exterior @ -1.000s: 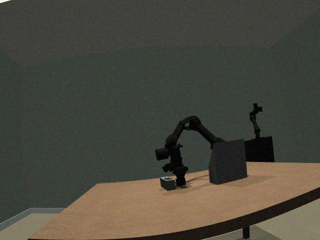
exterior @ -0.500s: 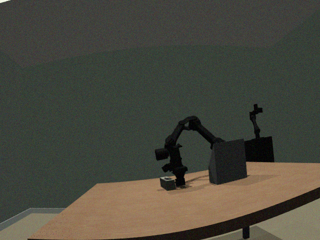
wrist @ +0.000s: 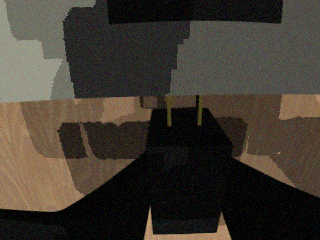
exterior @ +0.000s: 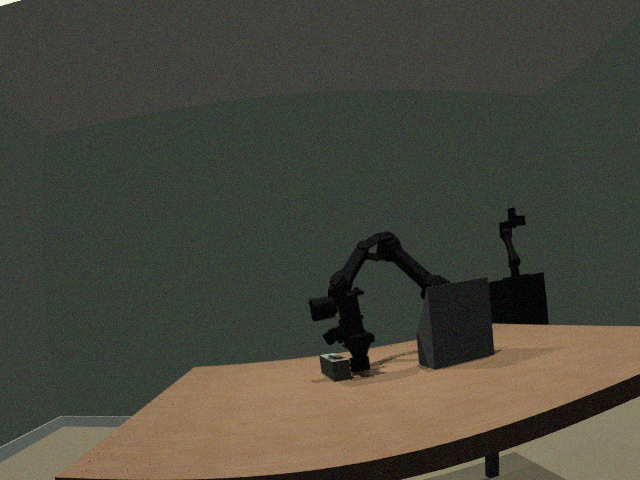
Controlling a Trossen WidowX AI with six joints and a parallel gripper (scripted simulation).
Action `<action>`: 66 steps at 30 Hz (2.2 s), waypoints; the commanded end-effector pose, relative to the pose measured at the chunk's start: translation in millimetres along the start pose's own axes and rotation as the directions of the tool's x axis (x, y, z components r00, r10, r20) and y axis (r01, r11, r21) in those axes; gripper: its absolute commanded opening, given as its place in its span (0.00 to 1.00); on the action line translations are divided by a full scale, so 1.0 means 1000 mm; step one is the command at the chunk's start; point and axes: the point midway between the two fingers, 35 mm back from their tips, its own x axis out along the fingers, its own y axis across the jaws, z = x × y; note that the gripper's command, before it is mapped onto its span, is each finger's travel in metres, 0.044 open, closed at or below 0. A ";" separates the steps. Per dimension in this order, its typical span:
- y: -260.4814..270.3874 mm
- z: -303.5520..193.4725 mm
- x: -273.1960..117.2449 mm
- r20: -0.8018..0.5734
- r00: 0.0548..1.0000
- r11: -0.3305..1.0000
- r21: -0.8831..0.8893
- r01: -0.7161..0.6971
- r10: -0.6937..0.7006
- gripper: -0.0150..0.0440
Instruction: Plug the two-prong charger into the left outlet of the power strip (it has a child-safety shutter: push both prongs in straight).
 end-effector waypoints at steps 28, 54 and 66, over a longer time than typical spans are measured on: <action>-0.001 0.004 -0.001 0.003 1.000 1.000 -0.002 0.004 -0.004 0.25; -0.001 0.008 -0.002 0.003 1.000 1.000 -0.002 0.004 -0.004 0.25; -0.001 0.010 -0.002 0.003 1.000 1.000 -0.001 0.004 -0.004 0.25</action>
